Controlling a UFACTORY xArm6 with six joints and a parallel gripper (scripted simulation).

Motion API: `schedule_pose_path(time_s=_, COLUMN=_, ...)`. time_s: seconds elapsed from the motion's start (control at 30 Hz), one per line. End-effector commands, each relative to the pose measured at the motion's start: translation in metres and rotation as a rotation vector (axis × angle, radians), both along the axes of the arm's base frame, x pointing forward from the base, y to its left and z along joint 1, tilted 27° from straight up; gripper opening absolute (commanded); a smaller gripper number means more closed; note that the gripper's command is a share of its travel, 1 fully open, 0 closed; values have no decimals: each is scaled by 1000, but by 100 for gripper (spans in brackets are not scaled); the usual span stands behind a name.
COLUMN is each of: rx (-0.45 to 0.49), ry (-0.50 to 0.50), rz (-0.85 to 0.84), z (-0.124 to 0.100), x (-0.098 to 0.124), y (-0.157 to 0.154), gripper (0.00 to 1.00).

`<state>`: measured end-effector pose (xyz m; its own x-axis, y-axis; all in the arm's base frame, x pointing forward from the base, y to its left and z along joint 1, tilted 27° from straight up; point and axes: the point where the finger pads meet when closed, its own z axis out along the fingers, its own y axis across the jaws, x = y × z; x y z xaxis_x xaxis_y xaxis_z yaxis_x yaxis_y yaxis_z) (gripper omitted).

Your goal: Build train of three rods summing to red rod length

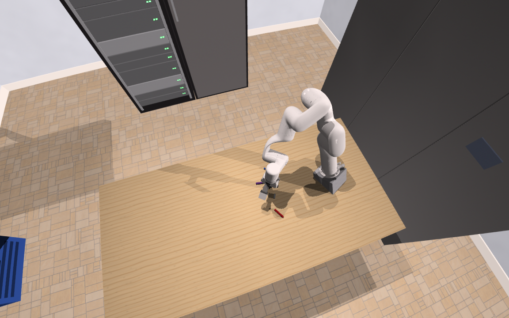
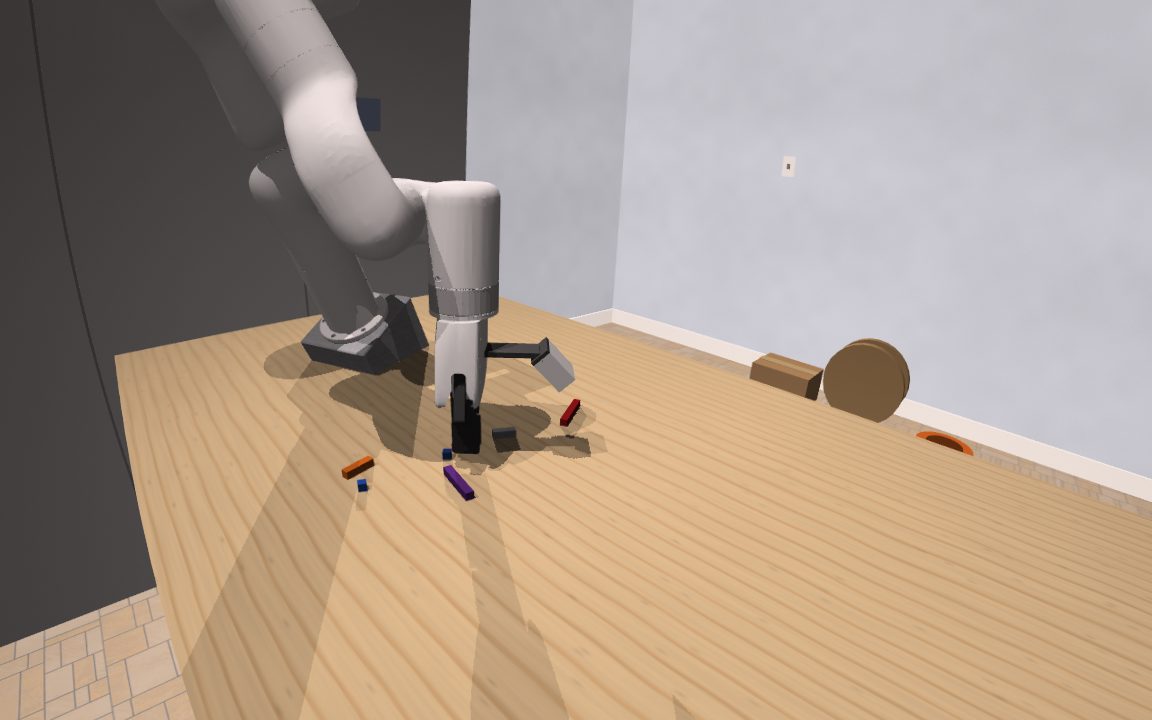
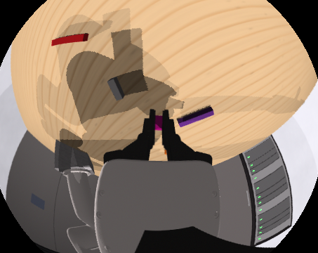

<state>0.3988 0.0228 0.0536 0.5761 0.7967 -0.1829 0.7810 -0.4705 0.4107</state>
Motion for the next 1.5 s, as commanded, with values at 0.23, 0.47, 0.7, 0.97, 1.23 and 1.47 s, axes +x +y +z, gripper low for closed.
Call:
schedule_pose_path(time_s=0.23, rx=1, ry=-3, rz=1, z=-1, x=1, y=0, gripper=4)
schedule_pose_path(time_s=0.47, rx=1, ry=-3, rz=1, z=-4, x=2, y=-2, gripper=4)
schedule_pose_path(time_s=0.7, rx=1, ry=-3, rz=1, z=-9, x=4, y=-4, gripper=4)
schedule_pose_path(time_s=0.97, rx=1, ry=-3, rz=1, z=-10, x=4, y=-4, gripper=4)
schedule_pose_path(time_s=1.23, rx=1, ry=-3, rz=1, z=-10, x=4, y=-4, gripper=4)
schedule_pose_path(time_s=1.47, rx=1, ry=-3, rz=1, z=-10, x=4, y=-4, gripper=4)
